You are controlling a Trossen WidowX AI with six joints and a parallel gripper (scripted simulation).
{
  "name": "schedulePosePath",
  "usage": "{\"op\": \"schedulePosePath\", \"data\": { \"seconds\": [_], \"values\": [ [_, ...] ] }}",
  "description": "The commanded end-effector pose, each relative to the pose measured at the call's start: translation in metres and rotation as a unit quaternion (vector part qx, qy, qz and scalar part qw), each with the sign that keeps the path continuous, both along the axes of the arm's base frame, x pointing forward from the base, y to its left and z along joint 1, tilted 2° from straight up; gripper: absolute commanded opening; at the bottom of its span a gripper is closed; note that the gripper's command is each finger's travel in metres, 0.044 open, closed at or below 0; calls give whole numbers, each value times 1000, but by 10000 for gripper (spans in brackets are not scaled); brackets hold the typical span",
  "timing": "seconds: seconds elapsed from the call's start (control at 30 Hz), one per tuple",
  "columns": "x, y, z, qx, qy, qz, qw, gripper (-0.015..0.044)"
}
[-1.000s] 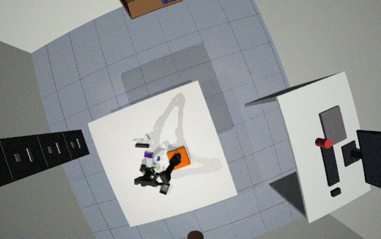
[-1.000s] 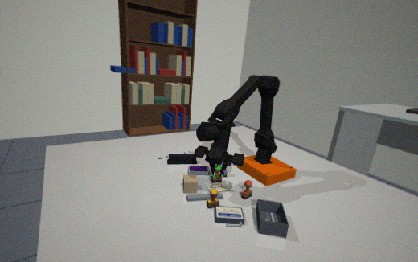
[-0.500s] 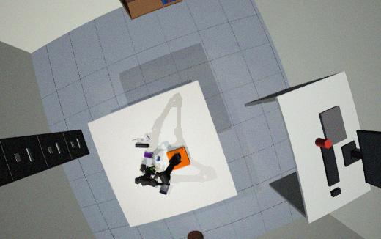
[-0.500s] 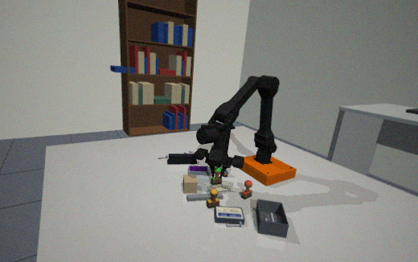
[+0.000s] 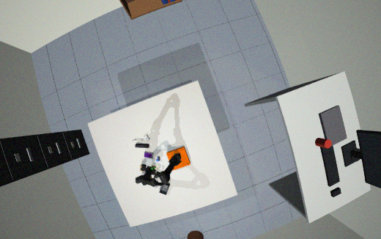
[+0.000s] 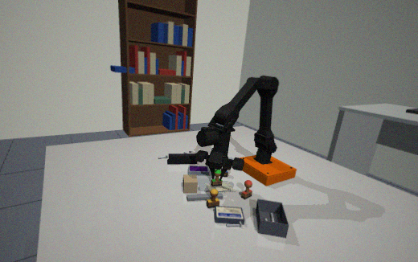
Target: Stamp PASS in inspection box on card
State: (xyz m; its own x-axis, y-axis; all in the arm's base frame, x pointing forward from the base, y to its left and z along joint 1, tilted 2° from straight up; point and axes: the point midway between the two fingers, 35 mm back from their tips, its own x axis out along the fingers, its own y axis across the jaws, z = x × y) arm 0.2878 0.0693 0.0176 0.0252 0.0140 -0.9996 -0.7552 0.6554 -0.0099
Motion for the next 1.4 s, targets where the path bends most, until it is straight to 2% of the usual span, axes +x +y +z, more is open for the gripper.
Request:
{"op": "schedulePosePath", "data": {
  "seconds": [0.0,1.37],
  "values": [
    [-1,0,-2,1,2,2,1000,0],
    [-1,0,-7,2,1,2,1000,0]
  ]
}}
